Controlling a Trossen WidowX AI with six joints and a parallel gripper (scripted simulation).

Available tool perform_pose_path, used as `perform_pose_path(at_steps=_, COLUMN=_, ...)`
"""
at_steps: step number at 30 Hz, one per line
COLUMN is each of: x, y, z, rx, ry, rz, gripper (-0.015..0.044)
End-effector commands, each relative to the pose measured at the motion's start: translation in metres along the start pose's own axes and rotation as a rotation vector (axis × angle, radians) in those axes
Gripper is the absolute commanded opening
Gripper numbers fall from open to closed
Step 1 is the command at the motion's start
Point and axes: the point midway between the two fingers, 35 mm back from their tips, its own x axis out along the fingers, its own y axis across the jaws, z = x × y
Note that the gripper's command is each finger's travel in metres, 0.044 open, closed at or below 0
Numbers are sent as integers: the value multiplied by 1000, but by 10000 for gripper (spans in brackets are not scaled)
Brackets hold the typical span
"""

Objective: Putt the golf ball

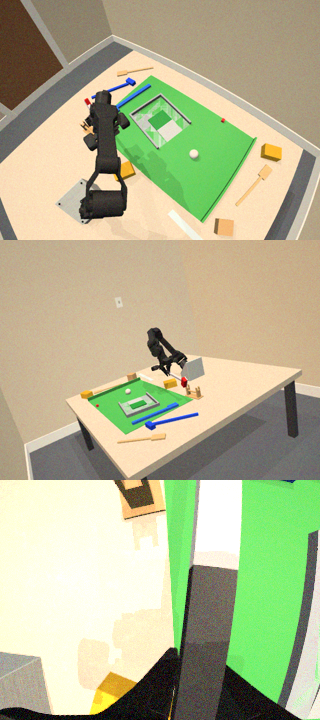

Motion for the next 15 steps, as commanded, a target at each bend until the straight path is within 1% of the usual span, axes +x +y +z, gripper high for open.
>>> perform_pose_path(at_steps=1, x=-18, y=-22, z=-29, rx=191, ry=-6, rz=-28, gripper=0)
perform_pose_path(at_steps=15, x=-53, y=-60, z=-142, rx=780, ry=39, rz=-94, gripper=0)
